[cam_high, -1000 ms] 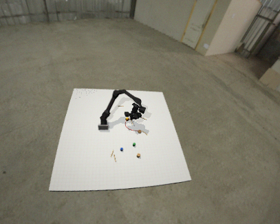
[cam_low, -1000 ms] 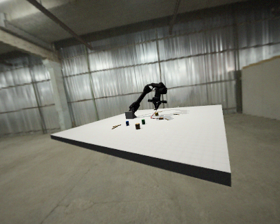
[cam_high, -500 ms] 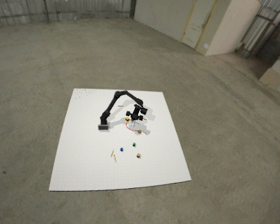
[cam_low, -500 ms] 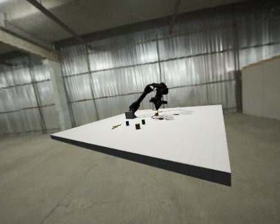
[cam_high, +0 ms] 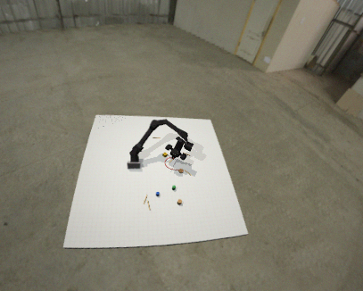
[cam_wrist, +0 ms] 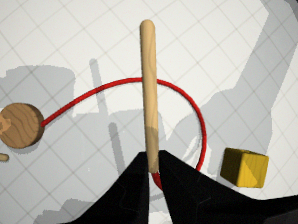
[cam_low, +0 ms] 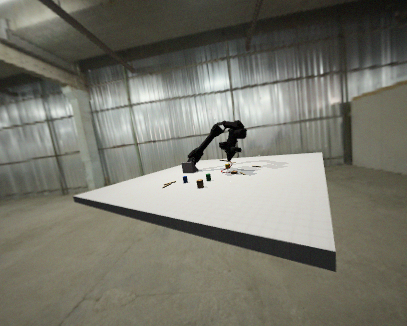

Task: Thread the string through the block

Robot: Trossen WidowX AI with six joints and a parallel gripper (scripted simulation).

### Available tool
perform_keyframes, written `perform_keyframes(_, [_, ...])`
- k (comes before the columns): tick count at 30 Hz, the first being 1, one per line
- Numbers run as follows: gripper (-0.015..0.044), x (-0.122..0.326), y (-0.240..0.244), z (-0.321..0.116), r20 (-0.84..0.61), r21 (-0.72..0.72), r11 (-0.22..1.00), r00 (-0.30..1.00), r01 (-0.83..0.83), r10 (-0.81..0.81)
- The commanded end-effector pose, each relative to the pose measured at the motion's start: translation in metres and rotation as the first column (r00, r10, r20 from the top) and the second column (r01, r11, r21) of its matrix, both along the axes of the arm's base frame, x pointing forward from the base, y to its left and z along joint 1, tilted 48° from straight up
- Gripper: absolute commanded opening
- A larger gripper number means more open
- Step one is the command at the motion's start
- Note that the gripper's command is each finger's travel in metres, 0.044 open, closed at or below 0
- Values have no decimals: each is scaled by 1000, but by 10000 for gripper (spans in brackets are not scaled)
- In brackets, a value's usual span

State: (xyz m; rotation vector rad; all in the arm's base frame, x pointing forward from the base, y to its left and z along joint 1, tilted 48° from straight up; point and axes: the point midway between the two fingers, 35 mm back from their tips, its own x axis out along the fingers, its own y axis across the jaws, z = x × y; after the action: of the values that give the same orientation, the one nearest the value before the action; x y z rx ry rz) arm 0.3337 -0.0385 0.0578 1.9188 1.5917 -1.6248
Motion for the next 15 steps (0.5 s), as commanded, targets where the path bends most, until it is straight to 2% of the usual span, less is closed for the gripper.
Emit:
perform_keyframes(1, [0, 4, -3, -6, -71, -26, 997, 994, 76, -78])
perform_keyframes(7, [0, 8, -5, -11, -153, -65, 983, 972, 173, -181])
perform_keyframes(15, [0, 7, -4, -10, -146, -59, 984, 974, 167, -174])
